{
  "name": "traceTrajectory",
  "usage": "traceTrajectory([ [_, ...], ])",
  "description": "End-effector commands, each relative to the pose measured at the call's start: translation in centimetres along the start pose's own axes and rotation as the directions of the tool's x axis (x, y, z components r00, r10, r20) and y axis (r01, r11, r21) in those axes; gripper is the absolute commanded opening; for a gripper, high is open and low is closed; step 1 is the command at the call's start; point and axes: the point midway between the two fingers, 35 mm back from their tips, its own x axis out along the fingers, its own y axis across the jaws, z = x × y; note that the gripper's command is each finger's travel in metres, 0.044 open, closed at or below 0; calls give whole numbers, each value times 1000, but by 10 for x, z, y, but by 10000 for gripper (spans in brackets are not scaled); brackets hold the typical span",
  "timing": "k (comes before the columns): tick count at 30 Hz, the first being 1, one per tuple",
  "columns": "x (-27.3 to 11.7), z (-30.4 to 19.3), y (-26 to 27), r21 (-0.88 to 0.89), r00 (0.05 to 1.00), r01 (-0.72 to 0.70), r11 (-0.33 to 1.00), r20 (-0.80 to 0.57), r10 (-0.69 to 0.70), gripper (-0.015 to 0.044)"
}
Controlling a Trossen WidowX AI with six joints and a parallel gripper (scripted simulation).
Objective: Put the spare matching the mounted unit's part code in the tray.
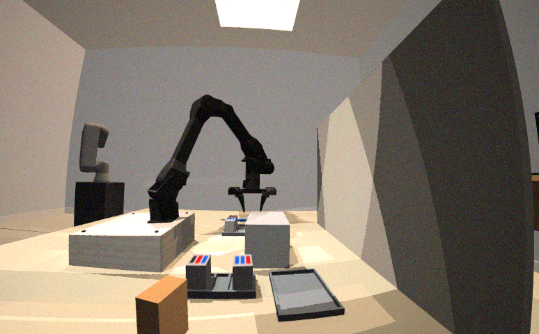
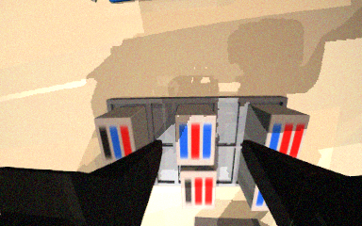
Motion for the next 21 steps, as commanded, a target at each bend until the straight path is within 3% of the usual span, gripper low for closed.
traceTrajectory([
  [1, 10, -2, 2, -4, 1000, -7, 1000, -5, 7, 300],
  [21, 43, -5, 4, -4, 1000, -8, 1000, -6, 8, 300],
])
